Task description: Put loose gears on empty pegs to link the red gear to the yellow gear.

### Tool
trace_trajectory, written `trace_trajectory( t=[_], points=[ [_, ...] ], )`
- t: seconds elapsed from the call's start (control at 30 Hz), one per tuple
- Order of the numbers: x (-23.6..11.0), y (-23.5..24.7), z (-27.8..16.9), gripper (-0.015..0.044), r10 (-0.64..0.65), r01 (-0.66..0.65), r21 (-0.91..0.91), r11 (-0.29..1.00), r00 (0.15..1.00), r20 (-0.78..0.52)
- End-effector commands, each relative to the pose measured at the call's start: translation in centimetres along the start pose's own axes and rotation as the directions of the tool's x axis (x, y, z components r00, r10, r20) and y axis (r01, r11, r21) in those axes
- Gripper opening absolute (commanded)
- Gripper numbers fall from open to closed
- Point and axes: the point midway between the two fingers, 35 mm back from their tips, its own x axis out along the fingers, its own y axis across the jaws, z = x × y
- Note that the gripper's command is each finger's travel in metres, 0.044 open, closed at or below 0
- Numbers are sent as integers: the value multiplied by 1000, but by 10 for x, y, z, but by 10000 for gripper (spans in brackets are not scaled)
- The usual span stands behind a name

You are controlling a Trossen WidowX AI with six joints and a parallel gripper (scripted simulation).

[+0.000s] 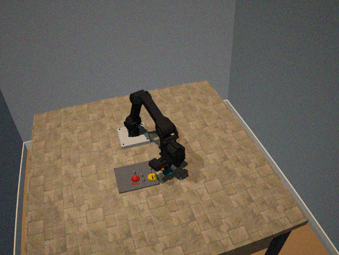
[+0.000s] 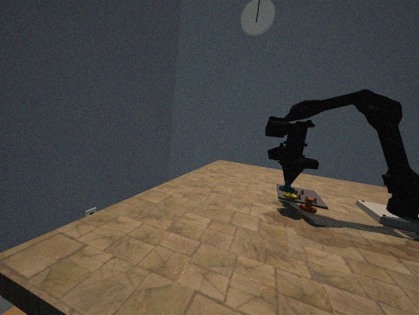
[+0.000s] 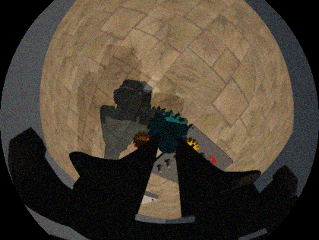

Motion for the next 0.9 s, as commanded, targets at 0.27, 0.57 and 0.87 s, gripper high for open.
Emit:
trace_trajectory(
  t=[0.27, 0.57, 0.87],
  points=[
    [-24, 1, 3, 0, 0, 0, 1, 1000, 1000, 10],
    [-42, 2, 3, 0, -1, 1, -1, 1000, 1000, 12],
    [-59, 3, 2, 0, -3, 3, -4, 1000, 1000, 13]
  ],
)
